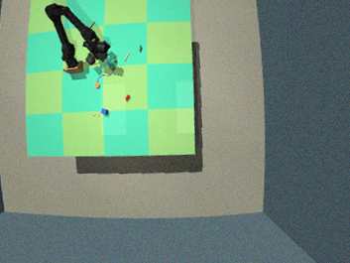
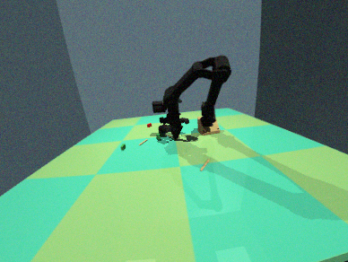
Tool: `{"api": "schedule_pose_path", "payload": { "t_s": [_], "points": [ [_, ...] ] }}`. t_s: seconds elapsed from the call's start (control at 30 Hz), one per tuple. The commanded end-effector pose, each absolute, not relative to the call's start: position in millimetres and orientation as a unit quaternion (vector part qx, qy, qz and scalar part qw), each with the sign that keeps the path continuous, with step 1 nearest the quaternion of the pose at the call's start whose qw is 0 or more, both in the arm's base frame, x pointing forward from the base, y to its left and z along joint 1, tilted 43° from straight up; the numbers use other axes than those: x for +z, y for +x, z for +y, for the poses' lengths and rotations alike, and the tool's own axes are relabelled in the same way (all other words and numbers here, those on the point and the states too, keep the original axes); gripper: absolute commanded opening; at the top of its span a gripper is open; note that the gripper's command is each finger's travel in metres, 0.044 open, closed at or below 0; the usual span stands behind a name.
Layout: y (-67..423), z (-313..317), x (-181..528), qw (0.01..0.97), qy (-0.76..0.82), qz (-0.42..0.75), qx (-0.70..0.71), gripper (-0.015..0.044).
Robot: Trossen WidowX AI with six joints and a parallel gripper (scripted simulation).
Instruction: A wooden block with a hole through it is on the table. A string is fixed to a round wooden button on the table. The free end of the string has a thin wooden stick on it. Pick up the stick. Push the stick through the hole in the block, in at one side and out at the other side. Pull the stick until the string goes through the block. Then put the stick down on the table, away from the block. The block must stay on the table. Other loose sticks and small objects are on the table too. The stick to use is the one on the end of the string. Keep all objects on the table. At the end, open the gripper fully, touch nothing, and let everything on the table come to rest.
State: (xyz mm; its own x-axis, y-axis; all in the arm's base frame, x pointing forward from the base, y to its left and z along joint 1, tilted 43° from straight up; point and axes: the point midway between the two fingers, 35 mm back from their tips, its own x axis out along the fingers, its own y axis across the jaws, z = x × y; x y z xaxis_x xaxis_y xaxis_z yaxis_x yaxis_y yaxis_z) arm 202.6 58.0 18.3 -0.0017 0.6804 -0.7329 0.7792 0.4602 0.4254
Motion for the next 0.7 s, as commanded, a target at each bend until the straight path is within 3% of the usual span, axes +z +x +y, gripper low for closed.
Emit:
{"api": "schedule_pose_path", "payload": {
  "t_s": [0.0,0.3,0.57,0.67],
  "points": [
    [199,63,17,0.48,0.52,0.705,-0.05,0.0],
    [199,63,17,0.48,0.52,0.705,-0.05,0.0],
    [201,54,23,0.483,0.518,0.703,-0.055,0.021],
    [202,25,49,0.484,0.516,0.704,-0.062,0.021]
  ]
}}
